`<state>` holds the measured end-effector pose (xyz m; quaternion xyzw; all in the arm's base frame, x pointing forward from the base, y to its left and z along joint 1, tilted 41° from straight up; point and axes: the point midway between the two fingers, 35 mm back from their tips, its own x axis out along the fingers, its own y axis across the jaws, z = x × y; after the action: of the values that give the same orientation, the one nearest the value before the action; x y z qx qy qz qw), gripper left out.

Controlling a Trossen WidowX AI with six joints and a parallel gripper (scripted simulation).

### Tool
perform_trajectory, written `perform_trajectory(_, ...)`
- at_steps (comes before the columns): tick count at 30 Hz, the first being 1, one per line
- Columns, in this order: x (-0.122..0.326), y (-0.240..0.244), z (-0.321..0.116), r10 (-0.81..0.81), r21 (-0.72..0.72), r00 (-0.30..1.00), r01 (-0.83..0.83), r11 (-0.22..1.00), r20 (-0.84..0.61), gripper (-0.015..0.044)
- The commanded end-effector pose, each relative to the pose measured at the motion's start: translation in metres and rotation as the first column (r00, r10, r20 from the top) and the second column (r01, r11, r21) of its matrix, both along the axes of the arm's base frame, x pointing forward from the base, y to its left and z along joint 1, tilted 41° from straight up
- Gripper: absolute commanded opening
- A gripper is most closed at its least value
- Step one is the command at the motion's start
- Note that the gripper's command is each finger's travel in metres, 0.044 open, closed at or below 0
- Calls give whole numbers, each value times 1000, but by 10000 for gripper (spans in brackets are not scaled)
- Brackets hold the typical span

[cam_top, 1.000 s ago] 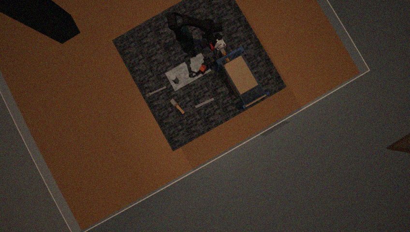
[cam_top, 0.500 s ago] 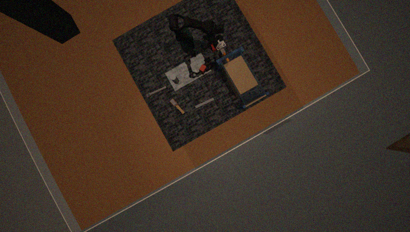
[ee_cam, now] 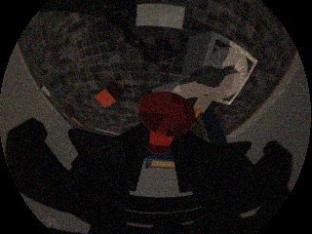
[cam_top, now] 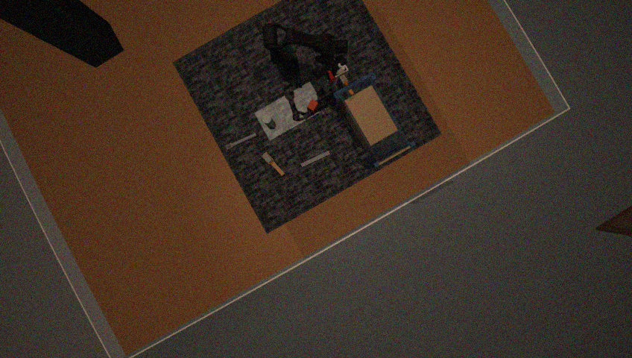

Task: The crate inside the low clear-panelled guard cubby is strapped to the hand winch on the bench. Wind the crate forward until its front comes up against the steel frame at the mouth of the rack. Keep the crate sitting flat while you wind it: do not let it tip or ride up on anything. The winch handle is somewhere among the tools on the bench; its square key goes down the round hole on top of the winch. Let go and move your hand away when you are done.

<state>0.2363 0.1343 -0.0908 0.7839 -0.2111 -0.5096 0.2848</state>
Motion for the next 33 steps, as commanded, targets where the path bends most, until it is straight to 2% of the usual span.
perform_trajectory(1,13,5,-6,-12,18,1000,12,1000,23,0)
perform_trajectory(33,40,28,-26,-12,20,1000,12,1000,25,0)
